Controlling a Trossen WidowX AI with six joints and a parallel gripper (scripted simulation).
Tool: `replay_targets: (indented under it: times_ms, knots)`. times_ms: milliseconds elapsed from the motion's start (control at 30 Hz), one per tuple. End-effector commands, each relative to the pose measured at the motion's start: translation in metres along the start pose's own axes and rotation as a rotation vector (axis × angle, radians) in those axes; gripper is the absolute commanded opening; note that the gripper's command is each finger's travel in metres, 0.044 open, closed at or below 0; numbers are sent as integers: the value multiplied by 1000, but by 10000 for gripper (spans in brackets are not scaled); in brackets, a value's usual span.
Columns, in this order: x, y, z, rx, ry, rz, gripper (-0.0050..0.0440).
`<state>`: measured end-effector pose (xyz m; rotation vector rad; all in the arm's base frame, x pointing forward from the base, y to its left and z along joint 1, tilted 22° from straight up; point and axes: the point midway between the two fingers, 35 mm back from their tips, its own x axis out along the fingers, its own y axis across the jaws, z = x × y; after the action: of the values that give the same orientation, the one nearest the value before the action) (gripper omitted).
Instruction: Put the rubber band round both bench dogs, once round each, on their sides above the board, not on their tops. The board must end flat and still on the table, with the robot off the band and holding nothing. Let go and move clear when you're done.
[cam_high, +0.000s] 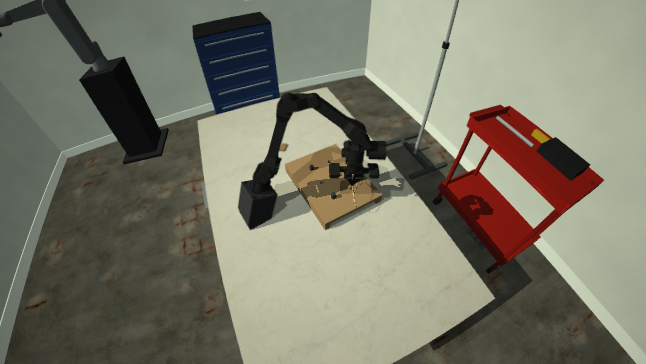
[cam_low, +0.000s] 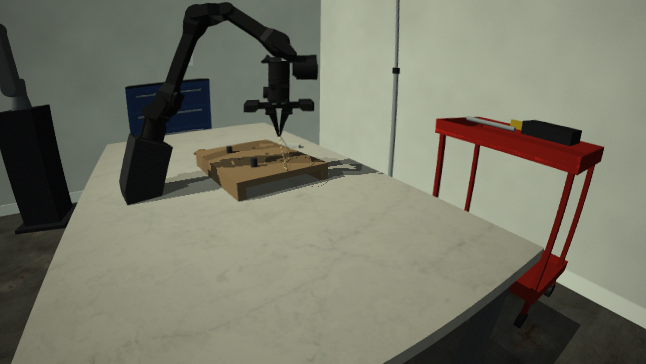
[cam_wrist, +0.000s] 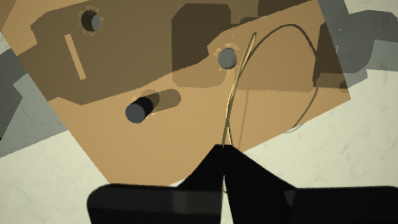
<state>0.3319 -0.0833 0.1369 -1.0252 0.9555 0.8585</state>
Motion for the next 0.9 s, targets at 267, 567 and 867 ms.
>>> replay_targets:
  times_ms: [267,567,867]
  knots:
    - [10,9,2,-6,5,-32,-50]
    - [25,19,3,-6,4,-31,-50]
    - [36,28,3,-5,4,-31,-50]
